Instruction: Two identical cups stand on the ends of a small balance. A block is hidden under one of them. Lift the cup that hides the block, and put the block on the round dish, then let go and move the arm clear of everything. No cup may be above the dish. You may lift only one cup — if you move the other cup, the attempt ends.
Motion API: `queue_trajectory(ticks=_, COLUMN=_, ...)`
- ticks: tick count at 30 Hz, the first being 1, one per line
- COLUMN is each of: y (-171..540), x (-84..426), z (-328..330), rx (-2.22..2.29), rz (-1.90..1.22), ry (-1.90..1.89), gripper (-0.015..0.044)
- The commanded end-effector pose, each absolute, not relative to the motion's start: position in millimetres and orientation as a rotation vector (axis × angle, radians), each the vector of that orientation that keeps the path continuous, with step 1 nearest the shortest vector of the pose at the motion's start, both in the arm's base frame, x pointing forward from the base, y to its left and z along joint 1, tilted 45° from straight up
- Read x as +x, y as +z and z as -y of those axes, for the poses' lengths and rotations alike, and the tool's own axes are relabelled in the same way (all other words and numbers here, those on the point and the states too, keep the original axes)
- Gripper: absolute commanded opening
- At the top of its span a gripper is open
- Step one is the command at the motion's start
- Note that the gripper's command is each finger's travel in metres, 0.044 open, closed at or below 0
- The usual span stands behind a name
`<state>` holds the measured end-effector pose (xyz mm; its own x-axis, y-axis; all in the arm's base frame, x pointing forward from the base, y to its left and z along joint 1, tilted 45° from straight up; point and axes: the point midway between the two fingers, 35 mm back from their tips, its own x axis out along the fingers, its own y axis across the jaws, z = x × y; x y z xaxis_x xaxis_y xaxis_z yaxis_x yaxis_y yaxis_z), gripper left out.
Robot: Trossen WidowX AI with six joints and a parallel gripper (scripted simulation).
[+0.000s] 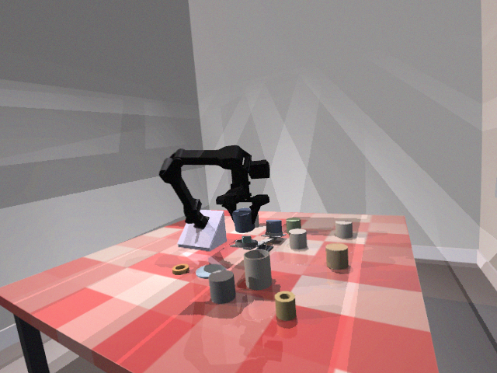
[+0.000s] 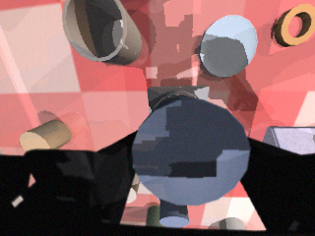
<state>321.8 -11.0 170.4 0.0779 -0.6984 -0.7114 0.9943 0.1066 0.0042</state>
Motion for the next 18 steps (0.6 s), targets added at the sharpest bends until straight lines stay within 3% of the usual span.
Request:
queue_trajectory(ticks=1, y=175, x=321, z=5, rx=0.584, rz=-0.639, ry=-1.377, gripper=0.0)
queue_trajectory(ticks=18, y=183, x=318, z=0, rx=0.577, rz=-0.636, ry=-1.38, gripper=0.0)
